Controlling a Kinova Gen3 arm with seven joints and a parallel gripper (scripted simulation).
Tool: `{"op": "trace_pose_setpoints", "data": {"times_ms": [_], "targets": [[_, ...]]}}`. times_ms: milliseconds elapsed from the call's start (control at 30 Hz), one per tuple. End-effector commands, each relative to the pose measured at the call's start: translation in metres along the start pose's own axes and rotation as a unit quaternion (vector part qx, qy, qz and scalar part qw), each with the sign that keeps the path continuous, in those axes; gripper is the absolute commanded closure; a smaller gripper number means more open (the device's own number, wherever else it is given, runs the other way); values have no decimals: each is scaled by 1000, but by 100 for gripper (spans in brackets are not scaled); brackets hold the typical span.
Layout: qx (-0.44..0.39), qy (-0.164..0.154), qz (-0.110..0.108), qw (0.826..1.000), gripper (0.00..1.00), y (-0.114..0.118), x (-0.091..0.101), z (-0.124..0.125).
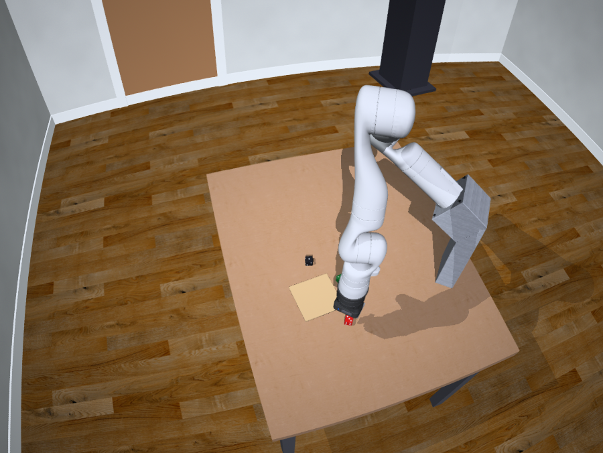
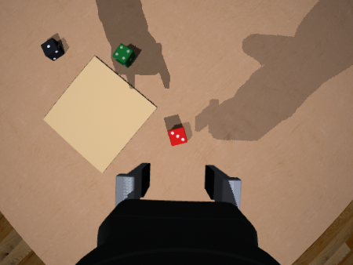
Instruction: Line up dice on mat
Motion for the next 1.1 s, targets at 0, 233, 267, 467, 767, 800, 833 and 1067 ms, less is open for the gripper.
{"op": "trace_pose_setpoints", "data": {"times_ms": [0,233,267,467,767,800,833,1067], "targets": [[0,-1,-1,1000,0,0,1,-1],[-30,-2,-3,1000,0,-20,-1,-1],[-45,-2,-4,999,0,-30,-2,0],[-195,-3,-10,981,0,-124,-9,21],[-352,-2,-10,936,0,-203,-12,71],[-352,-2,-10,936,0,-203,-12,71],[-379,-2,-9,925,0,-214,-11,82],[-483,-1,-2,875,0,-251,-8,128]]}}
Point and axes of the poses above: the point where the finger pads meet when closed, its own x axis back along the fingers, its own y axis across the jaws, z = x × y, the point moved 9 cm from there along x, back along the fingers, and after that the axes turned 12 degrees about -x, right-handed, at the moved point
